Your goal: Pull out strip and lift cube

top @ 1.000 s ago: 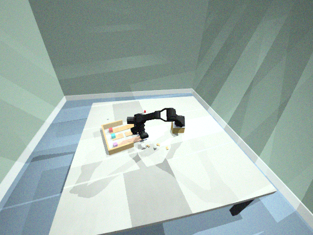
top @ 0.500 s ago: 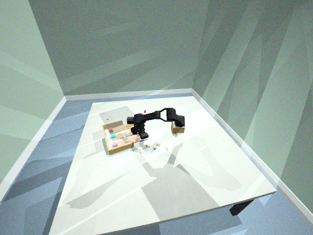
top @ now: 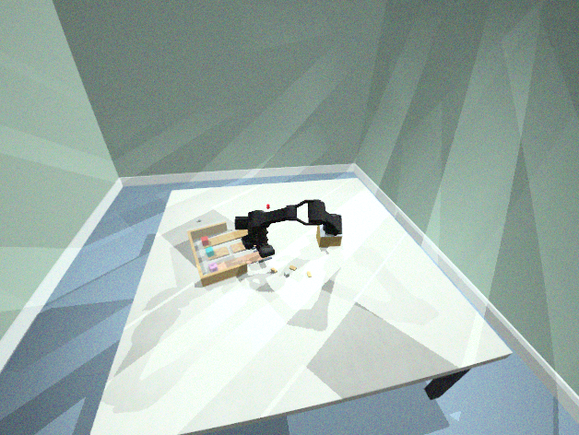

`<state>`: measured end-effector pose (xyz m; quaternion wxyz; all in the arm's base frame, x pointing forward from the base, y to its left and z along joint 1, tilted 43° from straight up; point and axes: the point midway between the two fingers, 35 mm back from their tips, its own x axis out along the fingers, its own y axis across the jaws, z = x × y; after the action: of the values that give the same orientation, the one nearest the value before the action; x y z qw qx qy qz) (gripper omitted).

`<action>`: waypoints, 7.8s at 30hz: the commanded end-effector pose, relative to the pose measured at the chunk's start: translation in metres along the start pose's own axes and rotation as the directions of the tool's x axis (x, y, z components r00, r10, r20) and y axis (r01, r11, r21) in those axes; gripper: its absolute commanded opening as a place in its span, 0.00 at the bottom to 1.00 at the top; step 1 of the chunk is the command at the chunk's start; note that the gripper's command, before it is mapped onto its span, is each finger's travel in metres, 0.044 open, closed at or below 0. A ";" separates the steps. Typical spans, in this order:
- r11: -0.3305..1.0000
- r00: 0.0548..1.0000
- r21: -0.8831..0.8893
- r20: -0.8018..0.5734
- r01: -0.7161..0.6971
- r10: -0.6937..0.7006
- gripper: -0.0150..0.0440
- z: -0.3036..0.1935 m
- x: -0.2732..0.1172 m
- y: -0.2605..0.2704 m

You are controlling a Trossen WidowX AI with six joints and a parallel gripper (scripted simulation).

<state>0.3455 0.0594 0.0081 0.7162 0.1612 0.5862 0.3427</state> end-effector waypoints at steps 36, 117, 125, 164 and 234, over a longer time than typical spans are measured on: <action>1.000 1.000 0.003 -0.003 -0.005 0.005 0.25 -0.029 0.005 -0.002; 1.000 1.000 0.008 -0.009 -0.004 0.004 0.25 -0.152 0.006 -0.005; 1.000 1.000 0.009 -0.009 -0.004 0.004 0.25 -0.164 0.006 -0.005; 1.000 1.000 0.009 -0.010 -0.004 0.004 0.25 -0.188 0.006 -0.006; 0.984 1.000 -0.180 0.000 -0.002 0.002 1.00 0.041 -0.062 0.006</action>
<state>0.3701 0.0233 0.0659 0.7310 0.0914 0.5499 0.3936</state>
